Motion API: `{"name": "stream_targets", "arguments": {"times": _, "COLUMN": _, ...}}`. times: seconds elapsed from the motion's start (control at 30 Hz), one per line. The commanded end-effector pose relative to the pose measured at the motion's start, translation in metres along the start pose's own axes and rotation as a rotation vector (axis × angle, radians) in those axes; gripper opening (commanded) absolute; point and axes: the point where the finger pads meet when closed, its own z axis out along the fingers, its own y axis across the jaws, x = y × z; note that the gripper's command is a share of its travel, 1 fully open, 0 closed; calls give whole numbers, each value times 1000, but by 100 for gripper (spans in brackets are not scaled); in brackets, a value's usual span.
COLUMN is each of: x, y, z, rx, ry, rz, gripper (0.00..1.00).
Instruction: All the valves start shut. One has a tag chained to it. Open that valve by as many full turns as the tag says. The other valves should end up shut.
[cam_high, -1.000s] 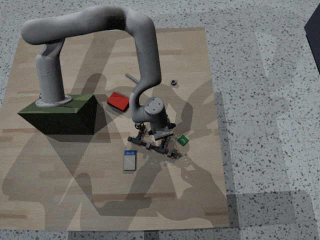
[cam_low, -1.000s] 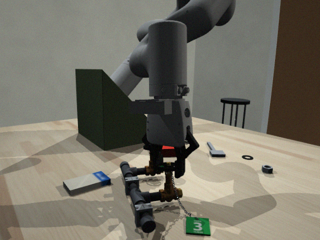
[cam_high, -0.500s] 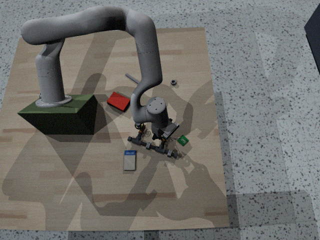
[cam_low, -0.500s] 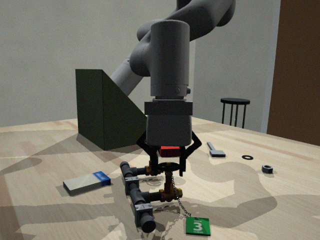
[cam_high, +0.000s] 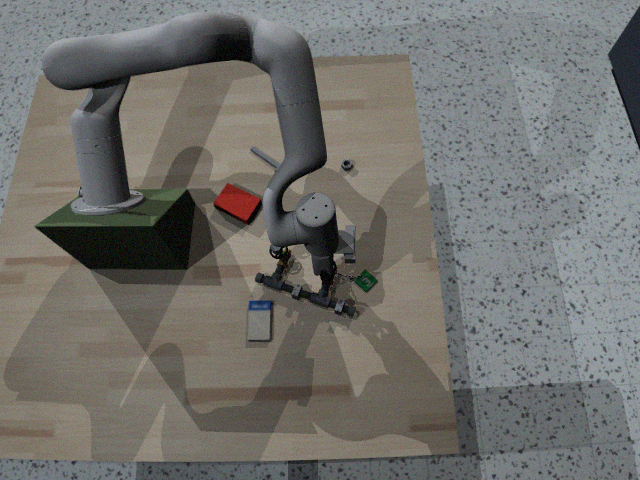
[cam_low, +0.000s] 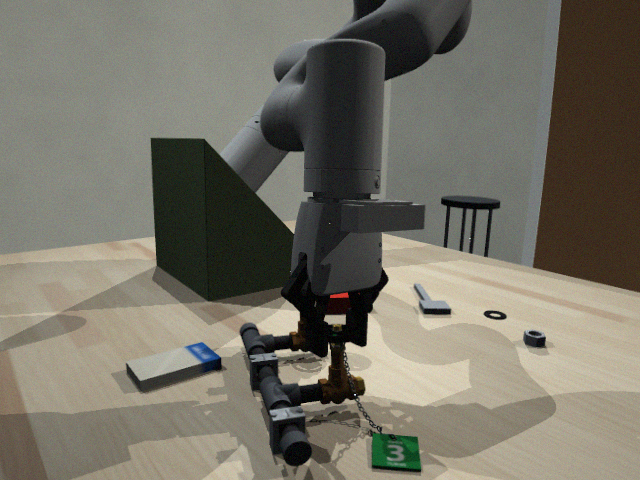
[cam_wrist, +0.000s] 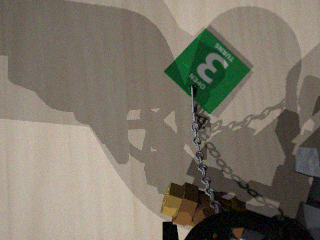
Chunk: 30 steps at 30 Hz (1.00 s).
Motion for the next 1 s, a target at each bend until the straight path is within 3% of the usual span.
{"name": "stream_targets", "arguments": {"times": 0.0, "x": 1, "y": 0, "z": -1, "rx": -2, "ry": 32, "rz": -278, "gripper": 0}}
{"name": "stream_targets", "arguments": {"times": 0.07, "x": 1, "y": 0, "z": -1, "rx": -2, "ry": 32, "rz": -278, "gripper": 0}}
{"name": "stream_targets", "arguments": {"times": 0.1, "x": 1, "y": 0, "z": -1, "rx": -4, "ry": 36, "rz": -427, "gripper": 0}}
{"name": "stream_targets", "arguments": {"times": 0.57, "x": 1, "y": 0, "z": -1, "rx": -15, "ry": 23, "rz": -1084, "gripper": 0}}
{"name": "stream_targets", "arguments": {"times": 0.63, "x": 1, "y": 0, "z": -1, "rx": -15, "ry": 23, "rz": -1084, "gripper": 0}}
{"name": "stream_targets", "arguments": {"times": 0.67, "x": 1, "y": 0, "z": -1, "rx": -20, "ry": 35, "rz": -1229, "gripper": 0}}
{"name": "stream_targets", "arguments": {"times": 0.97, "x": 1, "y": 0, "z": -1, "rx": -31, "ry": 51, "rz": -1502, "gripper": 0}}
